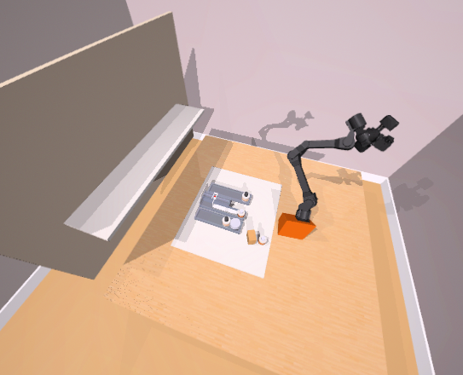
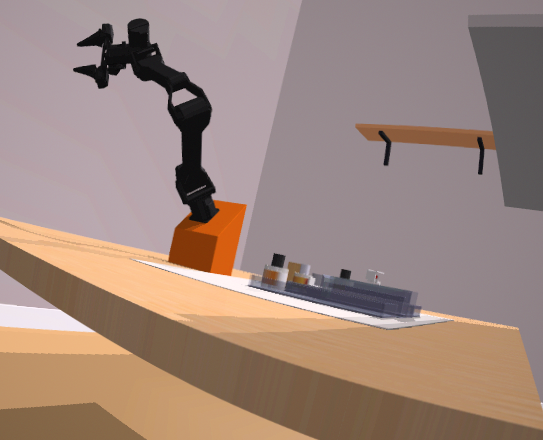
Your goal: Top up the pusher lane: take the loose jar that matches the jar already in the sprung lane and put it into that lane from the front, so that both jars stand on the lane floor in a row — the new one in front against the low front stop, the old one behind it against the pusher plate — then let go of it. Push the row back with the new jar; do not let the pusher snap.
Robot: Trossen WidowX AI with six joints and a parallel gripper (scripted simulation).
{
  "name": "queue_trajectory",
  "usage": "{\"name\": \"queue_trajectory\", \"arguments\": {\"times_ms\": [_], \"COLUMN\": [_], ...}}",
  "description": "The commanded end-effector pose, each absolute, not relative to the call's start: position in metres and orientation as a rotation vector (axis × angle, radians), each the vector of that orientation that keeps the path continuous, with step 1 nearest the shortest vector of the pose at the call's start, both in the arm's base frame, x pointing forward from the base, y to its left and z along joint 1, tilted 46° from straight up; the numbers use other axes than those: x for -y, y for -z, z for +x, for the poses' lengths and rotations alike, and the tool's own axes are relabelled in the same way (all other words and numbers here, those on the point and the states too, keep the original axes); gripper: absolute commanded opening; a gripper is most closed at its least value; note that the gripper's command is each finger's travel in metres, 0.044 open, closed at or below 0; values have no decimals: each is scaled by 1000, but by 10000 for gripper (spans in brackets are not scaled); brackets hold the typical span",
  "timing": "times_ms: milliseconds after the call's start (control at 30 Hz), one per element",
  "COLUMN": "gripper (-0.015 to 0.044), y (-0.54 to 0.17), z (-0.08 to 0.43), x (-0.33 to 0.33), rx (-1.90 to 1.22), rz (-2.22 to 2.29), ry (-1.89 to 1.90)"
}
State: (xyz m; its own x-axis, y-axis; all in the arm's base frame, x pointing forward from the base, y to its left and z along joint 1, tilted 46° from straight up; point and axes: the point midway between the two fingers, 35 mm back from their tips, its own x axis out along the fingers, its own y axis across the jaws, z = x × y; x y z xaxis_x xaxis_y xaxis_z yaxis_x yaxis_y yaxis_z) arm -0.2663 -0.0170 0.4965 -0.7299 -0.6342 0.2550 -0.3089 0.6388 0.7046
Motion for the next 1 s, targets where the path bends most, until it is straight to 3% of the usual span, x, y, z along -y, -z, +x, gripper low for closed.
{"name": "queue_trajectory", "arguments": {"times_ms": [0,300,533,733,967], "gripper": [426,440,440,440,440], "y": [-496,-445,-410,-361,-286], "z": [-268,-319,-321,-310,-263], "x": [15,-101,-175,-250,-338], "rx": [2379,2695,2828,3012,3261], "rz": [730,286,13,-277,-672], "ry": [893,966,1071,1106,1134]}}
